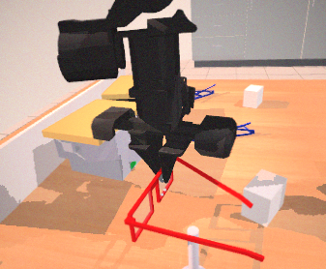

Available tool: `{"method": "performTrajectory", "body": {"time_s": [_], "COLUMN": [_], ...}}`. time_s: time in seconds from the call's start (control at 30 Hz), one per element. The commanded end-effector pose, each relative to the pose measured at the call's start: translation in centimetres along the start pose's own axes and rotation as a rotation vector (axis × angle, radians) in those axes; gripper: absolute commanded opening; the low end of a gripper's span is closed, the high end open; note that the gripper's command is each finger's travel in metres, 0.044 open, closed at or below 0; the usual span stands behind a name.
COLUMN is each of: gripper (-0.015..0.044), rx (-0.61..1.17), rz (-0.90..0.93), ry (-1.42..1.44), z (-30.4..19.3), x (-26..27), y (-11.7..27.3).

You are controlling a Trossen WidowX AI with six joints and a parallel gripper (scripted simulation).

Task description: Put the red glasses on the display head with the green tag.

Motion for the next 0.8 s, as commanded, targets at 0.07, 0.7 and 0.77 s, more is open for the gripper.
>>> {"method": "performTrajectory", "body": {"time_s": [0.07,0.7,0.77], "gripper": [0.0,0.0,0.0], "rx": [0.003,0.003,0.003], "rz": [-0.002,-0.002,-0.002], "ry": [0.003,0.003,0.003], "z": [0.13,-0.41,-0.59], "x": [-0.11,0.03,0.08], "y": [-0.04,-0.04,-0.03]}}
Point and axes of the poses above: the point midway between the two fingers, 35 mm back from their tips, its own y axis back along the fingers, its own x axis across the jaws, z = x × y, the point moved 4 cm from there along y, back along the fingers, and after that the axes turned 15 degrees about y, right-handed, at the moved point
